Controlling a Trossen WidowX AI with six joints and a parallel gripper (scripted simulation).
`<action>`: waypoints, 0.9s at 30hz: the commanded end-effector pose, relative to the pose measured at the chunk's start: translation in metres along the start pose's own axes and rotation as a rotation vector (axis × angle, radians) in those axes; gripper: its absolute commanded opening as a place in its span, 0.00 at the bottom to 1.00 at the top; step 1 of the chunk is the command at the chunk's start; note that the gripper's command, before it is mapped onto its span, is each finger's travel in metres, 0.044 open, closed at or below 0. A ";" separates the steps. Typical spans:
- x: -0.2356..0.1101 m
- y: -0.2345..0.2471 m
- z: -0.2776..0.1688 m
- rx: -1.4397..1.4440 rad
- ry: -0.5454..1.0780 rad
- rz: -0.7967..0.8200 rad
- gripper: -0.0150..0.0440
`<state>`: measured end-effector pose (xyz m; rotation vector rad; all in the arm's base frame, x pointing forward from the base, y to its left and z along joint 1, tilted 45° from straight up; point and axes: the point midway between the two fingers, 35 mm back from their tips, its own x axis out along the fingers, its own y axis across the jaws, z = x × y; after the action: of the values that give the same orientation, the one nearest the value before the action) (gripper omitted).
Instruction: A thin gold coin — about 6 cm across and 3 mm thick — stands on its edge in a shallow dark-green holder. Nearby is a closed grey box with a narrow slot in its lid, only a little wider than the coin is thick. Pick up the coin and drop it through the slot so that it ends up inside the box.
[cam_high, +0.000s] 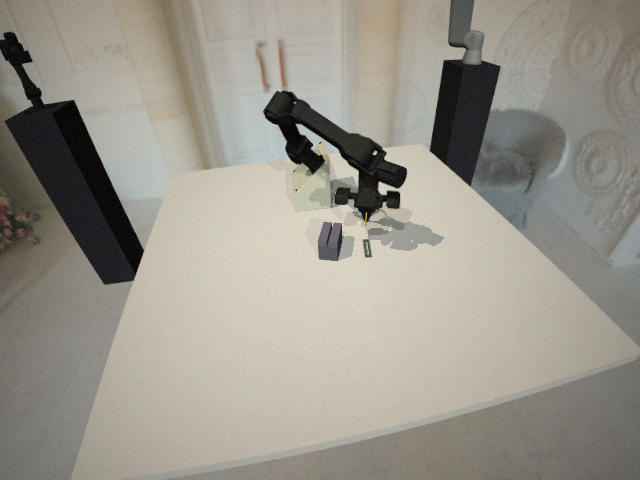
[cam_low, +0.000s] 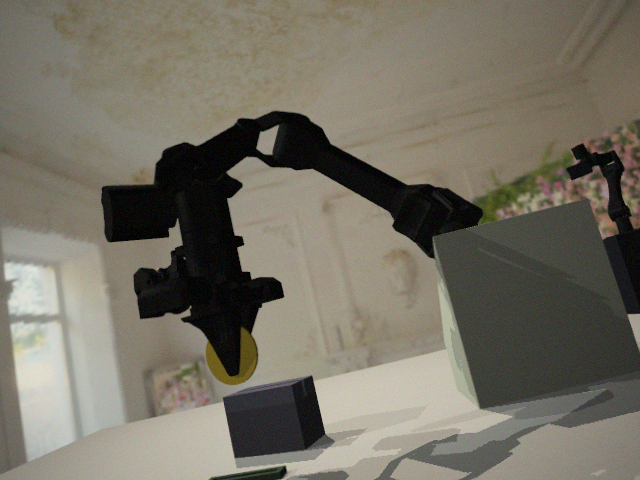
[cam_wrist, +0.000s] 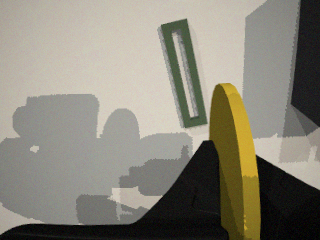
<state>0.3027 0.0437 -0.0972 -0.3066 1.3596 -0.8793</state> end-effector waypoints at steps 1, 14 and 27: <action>-0.001 -0.009 0.005 0.001 -0.002 0.004 0.25; -0.002 -0.041 0.017 -0.001 -0.002 0.005 0.25; -0.001 -0.074 0.026 -0.002 -0.003 0.002 0.25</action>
<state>0.3009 -0.0055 -0.0472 -0.3001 1.3601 -0.8787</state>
